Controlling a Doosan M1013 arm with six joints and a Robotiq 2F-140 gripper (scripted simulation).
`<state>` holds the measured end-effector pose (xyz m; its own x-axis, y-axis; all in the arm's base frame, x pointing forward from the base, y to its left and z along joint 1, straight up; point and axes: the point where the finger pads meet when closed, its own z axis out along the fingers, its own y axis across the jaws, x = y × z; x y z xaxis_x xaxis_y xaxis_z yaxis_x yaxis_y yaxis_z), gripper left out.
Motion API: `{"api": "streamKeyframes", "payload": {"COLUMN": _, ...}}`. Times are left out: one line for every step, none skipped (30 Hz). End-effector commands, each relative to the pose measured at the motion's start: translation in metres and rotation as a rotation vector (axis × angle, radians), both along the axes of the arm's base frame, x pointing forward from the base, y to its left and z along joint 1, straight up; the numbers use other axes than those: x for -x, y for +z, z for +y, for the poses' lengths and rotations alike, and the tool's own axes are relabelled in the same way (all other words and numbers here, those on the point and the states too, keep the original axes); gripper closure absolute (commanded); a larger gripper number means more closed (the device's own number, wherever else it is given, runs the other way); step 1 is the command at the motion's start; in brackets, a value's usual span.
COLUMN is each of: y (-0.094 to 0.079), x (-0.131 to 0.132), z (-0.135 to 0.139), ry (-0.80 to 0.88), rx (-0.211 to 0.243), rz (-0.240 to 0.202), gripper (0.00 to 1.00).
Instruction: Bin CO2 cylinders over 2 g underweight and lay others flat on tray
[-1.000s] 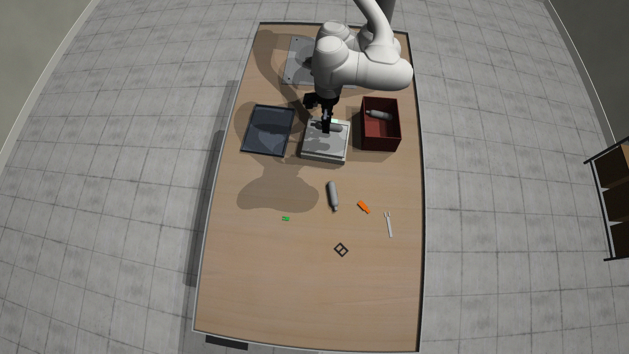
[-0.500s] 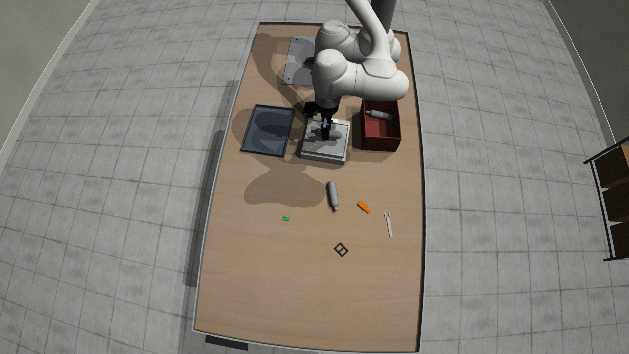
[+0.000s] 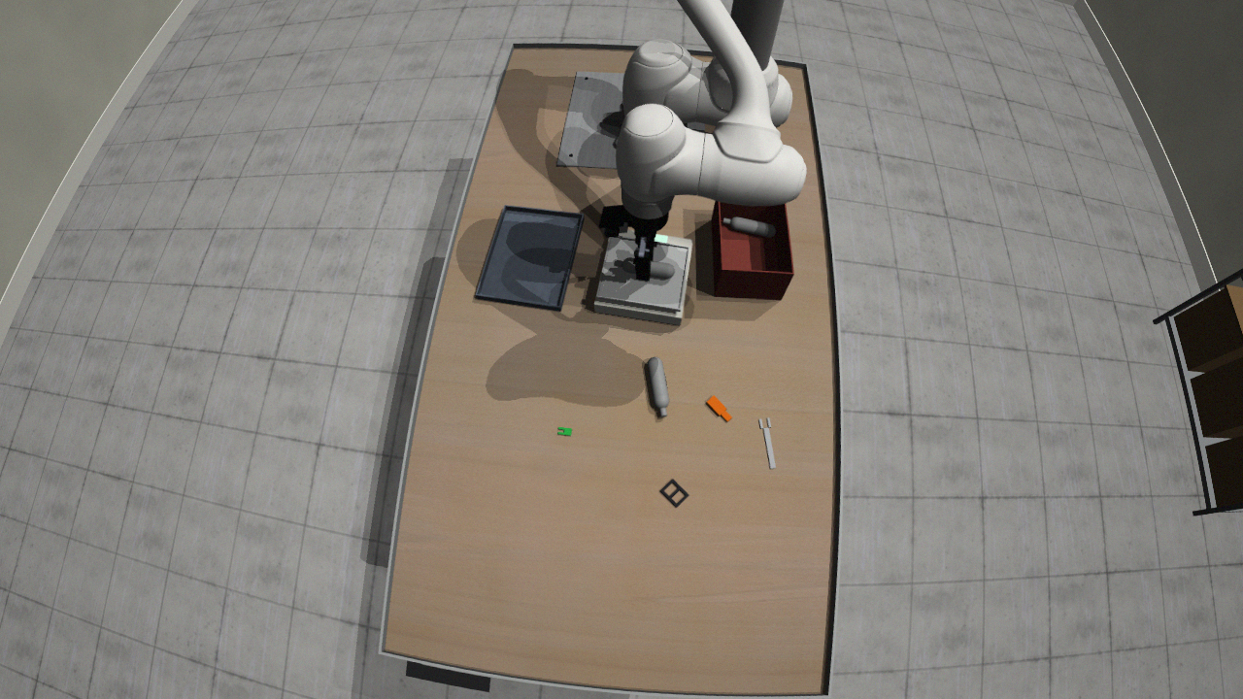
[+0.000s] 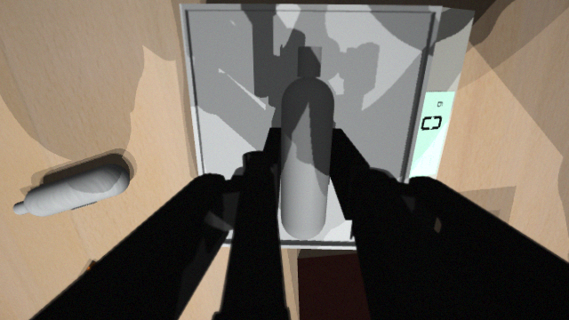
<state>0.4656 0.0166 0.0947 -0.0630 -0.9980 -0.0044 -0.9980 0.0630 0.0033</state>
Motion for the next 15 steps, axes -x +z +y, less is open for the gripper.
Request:
{"api": "streamKeyframes", "payload": {"y": 0.0004, "x": -0.0004, "z": 0.0001, "ry": 0.000, "rx": 0.000, "rz": -0.001, "gripper": 0.90}}
{"api": "streamKeyframes", "payload": {"y": 0.0004, "x": -0.0004, "z": 0.0001, "ry": 0.000, "rx": 0.000, "rz": -0.001, "gripper": 0.90}}
{"api": "streamKeyframes", "payload": {"y": 0.0004, "x": -0.0004, "z": 0.0001, "ry": 0.000, "rx": 0.000, "rz": -0.001, "gripper": 0.90}}
{"api": "streamKeyframes", "payload": {"y": 0.0004, "x": -0.0004, "z": 0.0001, "ry": 0.000, "rx": 0.000, "rz": -0.001, "gripper": 0.90}}
{"api": "streamKeyframes", "payload": {"y": 0.0004, "x": -0.0004, "z": 0.0001, "ry": 0.000, "rx": 0.000, "rz": -0.001, "gripper": 0.90}}
{"api": "streamKeyframes", "payload": {"y": 0.0004, "x": -0.0004, "z": 0.0001, "ry": 0.000, "rx": 0.000, "rz": -0.001, "gripper": 0.90}}
{"api": "streamKeyframes", "payload": {"y": 0.0004, "x": -0.0004, "z": 0.0001, "ry": 0.000, "rx": 0.000, "rz": -0.001, "gripper": 0.90}}
{"api": "streamKeyframes", "payload": {"y": 0.0004, "x": -0.0004, "z": 0.0001, "ry": 0.000, "rx": 0.000, "rz": -0.001, "gripper": 0.59}}
{"api": "streamKeyframes", "payload": {"y": 0.0004, "x": -0.0004, "z": 0.0001, "ry": 0.000, "rx": 0.000, "rz": -0.001, "gripper": 0.59}}
{"api": "streamKeyframes", "payload": {"y": 0.0004, "x": -0.0004, "z": 0.0001, "ry": 0.000, "rx": 0.000, "rz": -0.001, "gripper": 0.59}}
{"api": "streamKeyframes", "payload": {"y": 0.0004, "x": -0.0004, "z": 0.0001, "ry": 0.000, "rx": 0.000, "rz": -0.001, "gripper": 0.59}}
{"api": "streamKeyframes", "payload": {"y": 0.0004, "x": -0.0004, "z": 0.0001, "ry": 0.000, "rx": 0.000, "rz": -0.001, "gripper": 0.59}}
{"api": "streamKeyframes", "payload": {"y": 0.0004, "x": -0.0004, "z": 0.0001, "ry": 0.000, "rx": 0.000, "rz": -0.001, "gripper": 0.59}}
{"api": "streamKeyframes", "payload": {"y": 0.0004, "x": -0.0004, "z": 0.0001, "ry": 0.000, "rx": 0.000, "rz": -0.001, "gripper": 0.59}}
{"api": "streamKeyframes", "payload": {"y": 0.0004, "x": -0.0004, "z": 0.0001, "ry": 0.000, "rx": 0.000, "rz": -0.001, "gripper": 0.59}}
